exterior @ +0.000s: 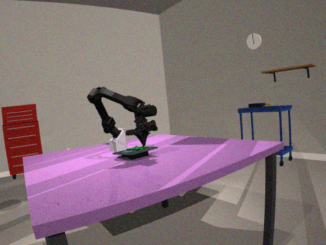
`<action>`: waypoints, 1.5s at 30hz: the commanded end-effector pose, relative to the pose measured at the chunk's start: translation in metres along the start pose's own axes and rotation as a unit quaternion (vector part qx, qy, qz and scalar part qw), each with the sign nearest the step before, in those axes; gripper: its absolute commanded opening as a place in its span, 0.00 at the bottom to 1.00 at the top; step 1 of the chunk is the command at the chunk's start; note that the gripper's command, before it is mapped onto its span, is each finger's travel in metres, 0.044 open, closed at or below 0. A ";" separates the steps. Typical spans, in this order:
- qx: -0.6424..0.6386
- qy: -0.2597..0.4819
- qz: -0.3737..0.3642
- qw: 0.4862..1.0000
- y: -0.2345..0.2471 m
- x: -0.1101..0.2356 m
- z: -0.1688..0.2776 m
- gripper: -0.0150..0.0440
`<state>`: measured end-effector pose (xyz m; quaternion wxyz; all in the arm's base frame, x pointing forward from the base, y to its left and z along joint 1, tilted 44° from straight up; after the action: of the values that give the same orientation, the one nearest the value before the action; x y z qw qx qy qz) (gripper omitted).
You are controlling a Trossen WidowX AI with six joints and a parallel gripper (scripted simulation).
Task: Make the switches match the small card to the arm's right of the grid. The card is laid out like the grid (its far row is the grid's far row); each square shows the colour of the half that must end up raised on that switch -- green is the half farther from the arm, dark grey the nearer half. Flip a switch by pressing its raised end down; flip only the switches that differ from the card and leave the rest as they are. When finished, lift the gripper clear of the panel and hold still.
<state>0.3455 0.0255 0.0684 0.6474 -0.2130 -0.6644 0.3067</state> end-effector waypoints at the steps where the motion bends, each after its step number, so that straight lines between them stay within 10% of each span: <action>1: 0.003 0.001 0.002 1.000 0.001 -0.001 0.001 0.25; 45: 0.003 0.001 0.002 1.000 0.001 -0.007 0.001 0.25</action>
<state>0.3463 0.0224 0.0654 0.6462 -0.2127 -0.6656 0.3067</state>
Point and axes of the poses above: the point midway between the two fingers, 35 mm back from their tips, its own x axis back along the fingers, its own y axis across the jaws, z = x × y, the point moved 8 cm from there along x, back along the fingers, and after that the axes turned 3 degrees about x, right-handed, at the moved point
